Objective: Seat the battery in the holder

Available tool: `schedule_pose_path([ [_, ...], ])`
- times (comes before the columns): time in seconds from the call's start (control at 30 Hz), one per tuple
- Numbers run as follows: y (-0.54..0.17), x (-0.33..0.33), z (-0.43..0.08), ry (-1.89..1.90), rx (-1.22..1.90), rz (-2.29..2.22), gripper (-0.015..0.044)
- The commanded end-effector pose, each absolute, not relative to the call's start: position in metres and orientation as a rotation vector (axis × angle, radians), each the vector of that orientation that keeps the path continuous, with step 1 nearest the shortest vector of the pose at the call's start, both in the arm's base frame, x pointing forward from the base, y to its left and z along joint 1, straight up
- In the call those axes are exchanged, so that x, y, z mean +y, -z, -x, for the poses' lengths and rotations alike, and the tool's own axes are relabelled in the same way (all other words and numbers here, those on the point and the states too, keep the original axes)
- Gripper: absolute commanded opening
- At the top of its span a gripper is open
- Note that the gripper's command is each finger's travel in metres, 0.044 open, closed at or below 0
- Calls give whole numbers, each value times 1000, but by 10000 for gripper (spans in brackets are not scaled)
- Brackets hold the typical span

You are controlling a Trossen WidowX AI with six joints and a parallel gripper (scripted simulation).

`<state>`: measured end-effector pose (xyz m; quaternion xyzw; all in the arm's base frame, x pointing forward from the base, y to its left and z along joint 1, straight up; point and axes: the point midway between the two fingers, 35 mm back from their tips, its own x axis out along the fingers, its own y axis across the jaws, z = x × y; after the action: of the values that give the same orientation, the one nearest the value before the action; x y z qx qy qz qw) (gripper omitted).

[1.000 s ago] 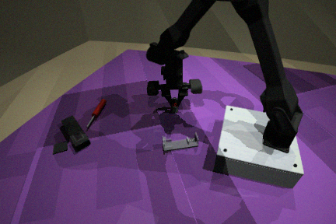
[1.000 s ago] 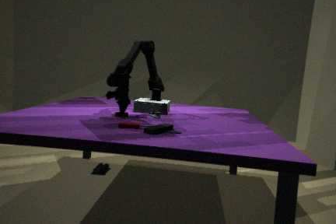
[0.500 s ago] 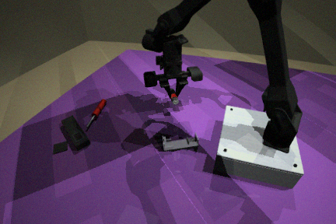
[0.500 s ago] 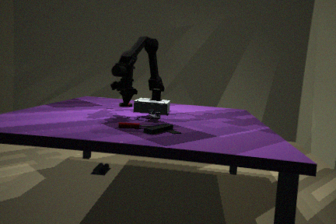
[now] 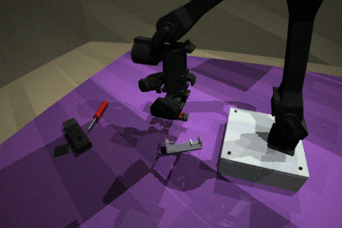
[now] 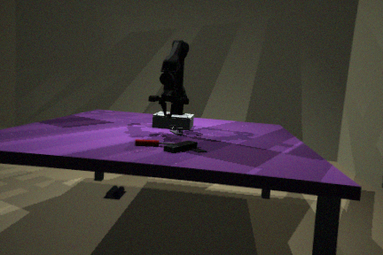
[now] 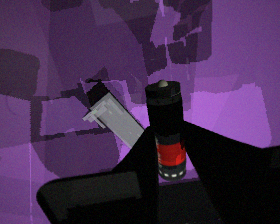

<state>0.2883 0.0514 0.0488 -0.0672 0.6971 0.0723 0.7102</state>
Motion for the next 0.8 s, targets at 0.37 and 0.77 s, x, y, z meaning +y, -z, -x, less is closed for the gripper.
schedule_pose_path([
  [0.37,-52,85,-248,-565,1477,557,72],
  [0.77,-27,89,-252,-588,1339,497,72],
])
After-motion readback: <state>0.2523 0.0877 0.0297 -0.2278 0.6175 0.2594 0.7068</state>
